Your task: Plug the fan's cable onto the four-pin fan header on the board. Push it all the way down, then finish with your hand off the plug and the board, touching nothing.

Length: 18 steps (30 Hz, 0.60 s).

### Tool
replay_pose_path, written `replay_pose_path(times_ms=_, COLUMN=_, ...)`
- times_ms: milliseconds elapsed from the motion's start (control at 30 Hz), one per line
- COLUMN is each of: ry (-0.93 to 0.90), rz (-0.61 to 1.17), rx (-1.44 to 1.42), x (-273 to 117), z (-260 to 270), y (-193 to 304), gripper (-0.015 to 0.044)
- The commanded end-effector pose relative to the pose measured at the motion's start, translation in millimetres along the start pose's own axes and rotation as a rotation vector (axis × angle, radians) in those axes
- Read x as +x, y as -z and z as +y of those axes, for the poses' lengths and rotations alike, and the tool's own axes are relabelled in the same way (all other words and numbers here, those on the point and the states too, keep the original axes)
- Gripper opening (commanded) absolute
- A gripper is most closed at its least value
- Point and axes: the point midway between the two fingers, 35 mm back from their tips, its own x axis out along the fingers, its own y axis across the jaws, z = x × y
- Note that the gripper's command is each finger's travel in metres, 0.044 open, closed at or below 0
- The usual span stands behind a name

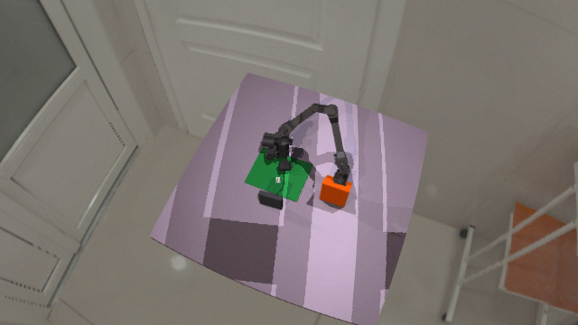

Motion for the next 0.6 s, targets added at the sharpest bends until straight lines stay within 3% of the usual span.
replay_pose_path(times_ms=0, ry=0.002, rz=0.004, rx=-0.005, x=6.6, z=0.4, y=1.0, gripper=0.0440)
replay_pose_path(times_ms=567, ry=0.003, rz=0.005, rx=-0.005, x=34.4, z=0.1, y=1.1, gripper=0.0440)
